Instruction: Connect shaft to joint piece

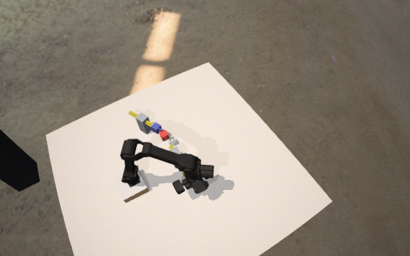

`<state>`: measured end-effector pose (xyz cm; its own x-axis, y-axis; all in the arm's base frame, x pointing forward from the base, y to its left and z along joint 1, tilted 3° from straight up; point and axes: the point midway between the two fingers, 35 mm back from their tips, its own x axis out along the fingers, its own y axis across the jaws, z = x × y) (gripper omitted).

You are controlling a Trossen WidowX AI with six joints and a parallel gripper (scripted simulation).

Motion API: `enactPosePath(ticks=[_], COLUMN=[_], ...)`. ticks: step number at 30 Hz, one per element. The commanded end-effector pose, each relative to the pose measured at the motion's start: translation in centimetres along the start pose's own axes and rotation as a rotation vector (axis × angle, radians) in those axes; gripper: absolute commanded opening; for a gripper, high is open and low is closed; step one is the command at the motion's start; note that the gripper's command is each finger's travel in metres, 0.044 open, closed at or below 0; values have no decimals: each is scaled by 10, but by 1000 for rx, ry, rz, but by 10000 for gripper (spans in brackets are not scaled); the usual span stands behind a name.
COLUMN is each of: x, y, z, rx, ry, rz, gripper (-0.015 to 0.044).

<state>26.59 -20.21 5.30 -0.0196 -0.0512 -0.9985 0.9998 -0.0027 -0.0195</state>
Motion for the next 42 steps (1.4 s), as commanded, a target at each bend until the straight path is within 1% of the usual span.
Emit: enactPosePath(ticks=[1, 6, 7, 15, 42], x=[0, 0, 0, 0, 1], y=[0, 0, 0, 0, 1], z=[0, 0, 0, -5, -46], rx=[0, 0, 0, 1, 4], ry=[0, 0, 0, 1, 7], rz=[0, 0, 0, -1, -5], gripper=[54, 20, 0, 0, 0])
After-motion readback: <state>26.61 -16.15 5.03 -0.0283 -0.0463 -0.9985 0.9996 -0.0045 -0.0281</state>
